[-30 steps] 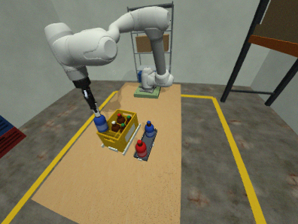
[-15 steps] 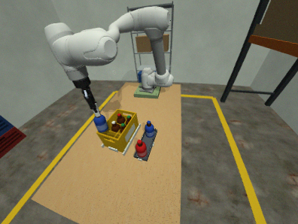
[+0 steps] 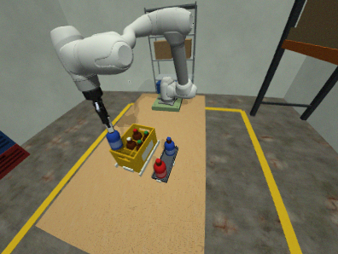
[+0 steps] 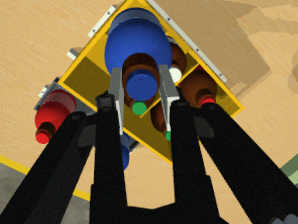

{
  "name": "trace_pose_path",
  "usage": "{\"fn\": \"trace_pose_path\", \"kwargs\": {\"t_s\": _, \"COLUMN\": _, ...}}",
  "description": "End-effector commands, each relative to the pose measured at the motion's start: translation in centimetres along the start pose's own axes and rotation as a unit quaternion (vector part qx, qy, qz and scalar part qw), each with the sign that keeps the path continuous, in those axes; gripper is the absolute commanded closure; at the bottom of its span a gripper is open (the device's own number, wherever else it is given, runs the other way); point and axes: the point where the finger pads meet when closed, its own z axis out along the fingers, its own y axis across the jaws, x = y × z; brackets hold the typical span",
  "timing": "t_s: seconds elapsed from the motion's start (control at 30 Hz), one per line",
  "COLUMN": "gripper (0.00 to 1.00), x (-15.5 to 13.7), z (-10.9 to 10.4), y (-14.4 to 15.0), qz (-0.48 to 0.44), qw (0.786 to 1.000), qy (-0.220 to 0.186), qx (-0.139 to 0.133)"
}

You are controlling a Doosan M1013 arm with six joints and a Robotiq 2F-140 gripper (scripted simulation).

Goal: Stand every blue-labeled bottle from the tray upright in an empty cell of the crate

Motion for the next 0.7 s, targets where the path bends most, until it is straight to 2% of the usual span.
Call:
{"fn": "trace_pose_path", "kwargs": {"t_s": 0.0, "gripper": 1.00, "x": 0.00, "z": -0.02, "y": 0.00, "qz": 0.000, "qw": 1.000, "qy": 0.000, "qx": 0.000}}
{"fn": "trace_pose_path", "kwargs": {"t_s": 0.67, "gripper": 1.00, "x": 0.00, "z": 0.21, "y": 0.00, "qz": 0.000, "qw": 1.000, "qy": 0.000, "qx": 0.000}}
